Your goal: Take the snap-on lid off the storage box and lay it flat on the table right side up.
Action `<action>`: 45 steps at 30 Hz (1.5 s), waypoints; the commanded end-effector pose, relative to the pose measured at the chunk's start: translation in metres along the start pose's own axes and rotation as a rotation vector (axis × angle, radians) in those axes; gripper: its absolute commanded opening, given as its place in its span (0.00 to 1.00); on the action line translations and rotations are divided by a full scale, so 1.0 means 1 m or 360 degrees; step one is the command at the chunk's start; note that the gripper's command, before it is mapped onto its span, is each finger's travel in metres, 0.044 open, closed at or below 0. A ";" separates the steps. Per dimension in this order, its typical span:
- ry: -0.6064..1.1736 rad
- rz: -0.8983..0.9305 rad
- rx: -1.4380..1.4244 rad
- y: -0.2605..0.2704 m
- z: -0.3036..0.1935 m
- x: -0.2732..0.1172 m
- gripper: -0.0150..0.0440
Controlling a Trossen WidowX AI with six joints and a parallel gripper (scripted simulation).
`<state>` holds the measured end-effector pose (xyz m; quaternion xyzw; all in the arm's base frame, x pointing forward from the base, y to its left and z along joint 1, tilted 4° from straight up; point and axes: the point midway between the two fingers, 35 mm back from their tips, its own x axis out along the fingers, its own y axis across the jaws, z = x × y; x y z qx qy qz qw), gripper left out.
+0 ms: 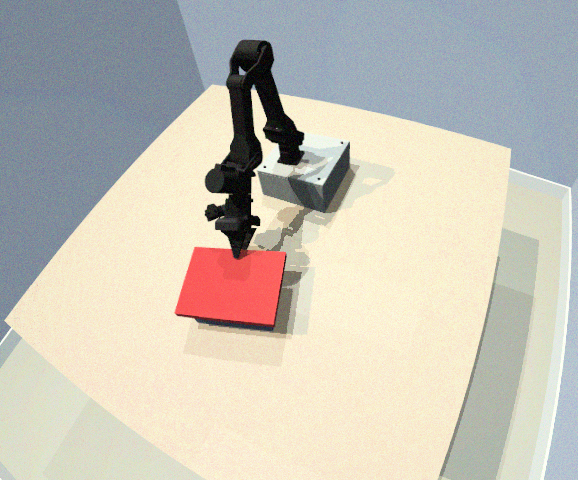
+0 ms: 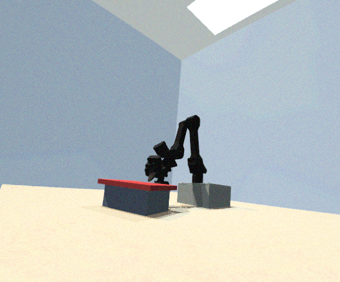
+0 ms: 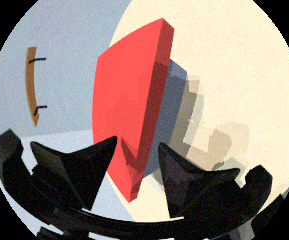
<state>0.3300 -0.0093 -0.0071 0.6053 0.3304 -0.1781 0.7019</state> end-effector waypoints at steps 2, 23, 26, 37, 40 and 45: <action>-0.0010 0.0017 0.0003 0.004 0.002 0.003 0.64; -0.0010 0.0017 0.0003 0.004 0.002 0.003 0.25; -0.0002 0.0012 -0.0003 0.003 0.001 0.002 0.25; -0.0002 0.0012 -0.0003 0.005 0.000 0.001 0.25; -0.0002 0.0012 -0.0003 0.005 0.000 0.000 0.25; -0.0002 0.0012 -0.0003 0.006 0.000 -0.001 0.25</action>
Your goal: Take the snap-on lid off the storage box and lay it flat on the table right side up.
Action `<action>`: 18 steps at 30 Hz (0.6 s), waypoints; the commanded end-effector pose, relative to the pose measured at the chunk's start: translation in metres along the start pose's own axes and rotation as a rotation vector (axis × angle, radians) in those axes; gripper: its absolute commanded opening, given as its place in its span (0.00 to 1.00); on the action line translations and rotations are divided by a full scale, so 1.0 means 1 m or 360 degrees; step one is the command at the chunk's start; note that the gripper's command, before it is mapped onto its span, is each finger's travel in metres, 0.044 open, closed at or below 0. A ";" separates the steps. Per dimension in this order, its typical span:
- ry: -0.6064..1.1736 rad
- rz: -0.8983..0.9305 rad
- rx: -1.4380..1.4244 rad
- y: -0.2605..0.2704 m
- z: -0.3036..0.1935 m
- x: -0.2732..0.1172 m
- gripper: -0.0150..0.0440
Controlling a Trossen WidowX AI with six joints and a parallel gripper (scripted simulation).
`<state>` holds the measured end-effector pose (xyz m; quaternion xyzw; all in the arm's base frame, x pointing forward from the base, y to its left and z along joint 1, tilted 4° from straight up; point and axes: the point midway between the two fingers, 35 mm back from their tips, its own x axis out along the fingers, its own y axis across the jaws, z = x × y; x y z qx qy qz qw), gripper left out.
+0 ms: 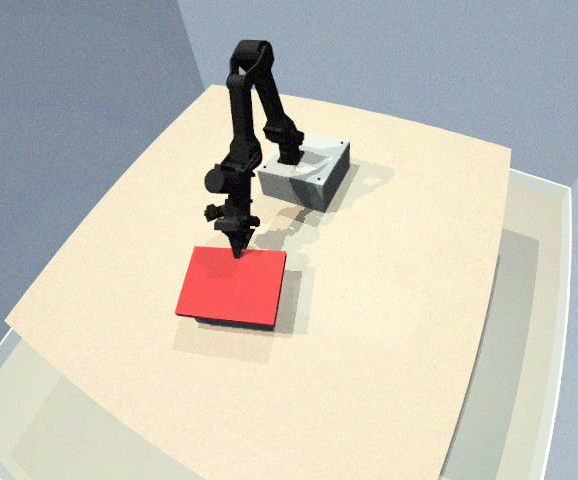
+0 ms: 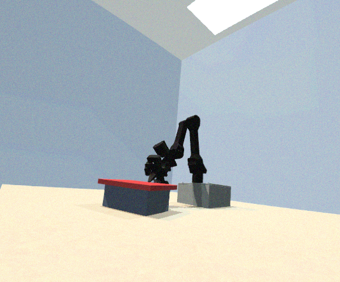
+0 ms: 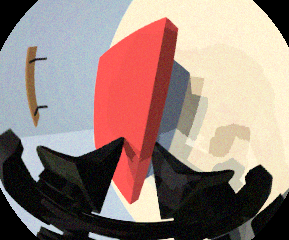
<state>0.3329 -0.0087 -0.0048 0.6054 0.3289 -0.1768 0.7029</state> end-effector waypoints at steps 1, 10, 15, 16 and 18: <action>-0.0001 0.0005 -0.0001 0.002 0.000 -0.001 0.25; -0.0001 0.0005 -0.0001 0.003 0.000 -0.003 0.25; -0.0001 0.0005 -0.0001 0.004 0.000 -0.004 0.25; -0.0001 0.0005 -0.0001 0.004 0.000 -0.004 0.25; -0.0001 0.0005 -0.0001 0.004 0.000 -0.004 0.25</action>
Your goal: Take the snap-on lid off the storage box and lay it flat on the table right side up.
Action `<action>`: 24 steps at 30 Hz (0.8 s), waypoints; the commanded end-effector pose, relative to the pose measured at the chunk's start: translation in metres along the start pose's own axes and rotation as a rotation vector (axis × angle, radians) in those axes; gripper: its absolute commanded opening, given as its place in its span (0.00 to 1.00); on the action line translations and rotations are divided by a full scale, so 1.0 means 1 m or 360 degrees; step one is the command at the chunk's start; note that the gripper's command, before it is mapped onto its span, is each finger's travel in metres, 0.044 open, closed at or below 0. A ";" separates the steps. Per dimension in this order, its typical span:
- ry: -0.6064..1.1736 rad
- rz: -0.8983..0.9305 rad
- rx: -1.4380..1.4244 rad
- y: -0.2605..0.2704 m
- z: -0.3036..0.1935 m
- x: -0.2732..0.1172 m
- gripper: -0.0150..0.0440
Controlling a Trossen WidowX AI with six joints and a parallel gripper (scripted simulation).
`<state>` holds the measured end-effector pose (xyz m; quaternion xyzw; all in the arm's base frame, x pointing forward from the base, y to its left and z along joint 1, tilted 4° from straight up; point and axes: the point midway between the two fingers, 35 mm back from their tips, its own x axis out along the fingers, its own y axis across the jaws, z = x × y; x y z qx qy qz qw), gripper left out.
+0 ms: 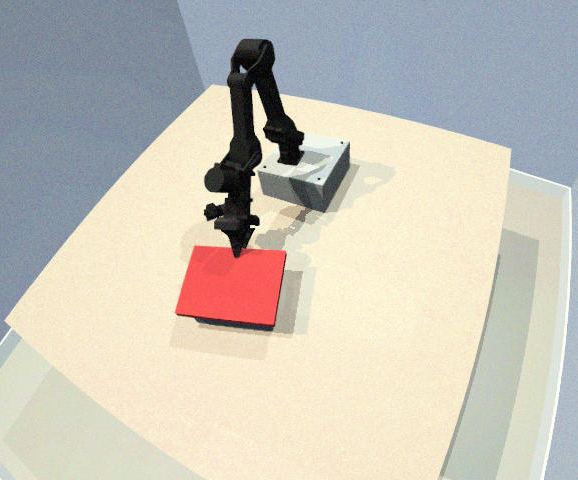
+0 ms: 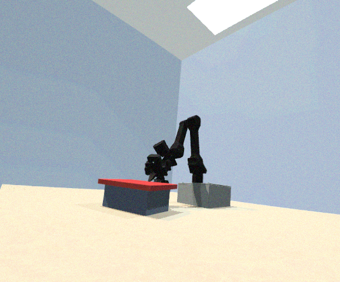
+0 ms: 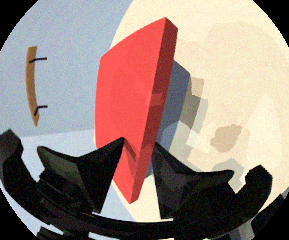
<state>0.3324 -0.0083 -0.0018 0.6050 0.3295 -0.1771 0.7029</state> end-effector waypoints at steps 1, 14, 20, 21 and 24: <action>-0.0001 0.0008 0.0000 0.003 0.000 -0.002 0.25; -0.0001 0.0008 0.0000 0.004 0.000 -0.004 0.25; -0.0001 0.0008 0.0000 0.005 0.000 -0.004 0.25; -0.0001 0.0008 0.0000 0.005 0.000 -0.005 0.25; -0.0001 0.0008 0.0000 0.006 0.000 -0.005 0.25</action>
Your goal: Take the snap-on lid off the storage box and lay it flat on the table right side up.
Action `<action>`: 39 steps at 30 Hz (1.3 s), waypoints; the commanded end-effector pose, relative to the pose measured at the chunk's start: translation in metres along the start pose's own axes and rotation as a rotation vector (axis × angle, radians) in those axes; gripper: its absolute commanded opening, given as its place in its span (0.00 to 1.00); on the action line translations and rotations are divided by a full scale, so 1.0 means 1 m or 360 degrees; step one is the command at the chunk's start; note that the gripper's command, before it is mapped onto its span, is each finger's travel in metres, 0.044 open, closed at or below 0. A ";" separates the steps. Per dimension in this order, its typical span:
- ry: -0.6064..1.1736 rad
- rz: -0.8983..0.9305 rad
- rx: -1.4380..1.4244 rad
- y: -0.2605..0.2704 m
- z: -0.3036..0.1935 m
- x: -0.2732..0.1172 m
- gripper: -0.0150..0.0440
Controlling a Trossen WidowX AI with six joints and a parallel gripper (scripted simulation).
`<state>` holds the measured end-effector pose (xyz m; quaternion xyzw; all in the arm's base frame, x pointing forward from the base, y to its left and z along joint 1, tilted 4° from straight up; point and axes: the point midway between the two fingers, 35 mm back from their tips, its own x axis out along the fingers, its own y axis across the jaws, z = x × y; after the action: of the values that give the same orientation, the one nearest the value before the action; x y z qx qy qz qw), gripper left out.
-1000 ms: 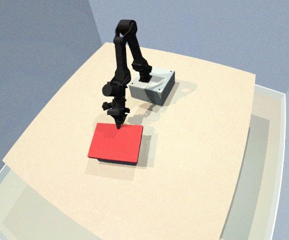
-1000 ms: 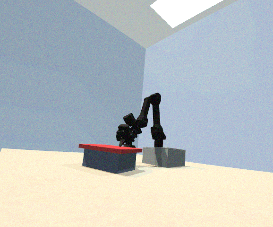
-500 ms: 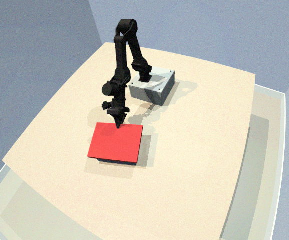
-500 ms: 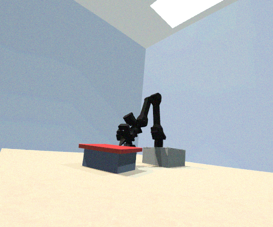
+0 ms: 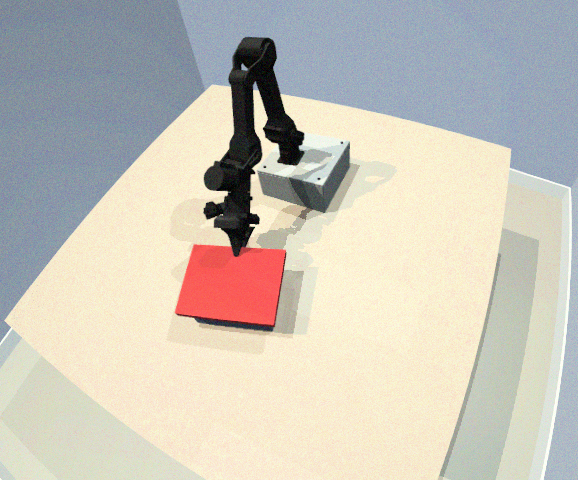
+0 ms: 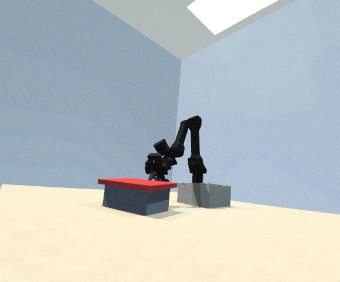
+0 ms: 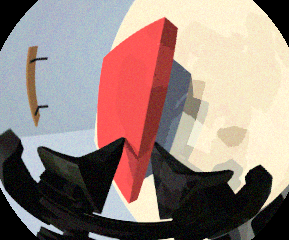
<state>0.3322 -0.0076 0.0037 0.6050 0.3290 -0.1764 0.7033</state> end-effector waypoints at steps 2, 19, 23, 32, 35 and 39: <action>-0.0001 0.0005 0.0002 0.002 0.000 -0.002 0.25; -0.0001 0.0004 0.0000 0.004 0.000 -0.002 0.25; -0.0001 0.0004 0.0000 0.004 0.000 -0.002 0.25; -0.0001 0.0004 0.0000 0.004 0.000 -0.002 0.25; -0.0001 0.0004 0.0000 0.005 0.000 -0.002 0.25; -0.0001 0.0005 0.0000 0.005 0.000 -0.001 0.25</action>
<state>0.3331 -0.0074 0.0076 0.6054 0.3284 -0.1758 0.7034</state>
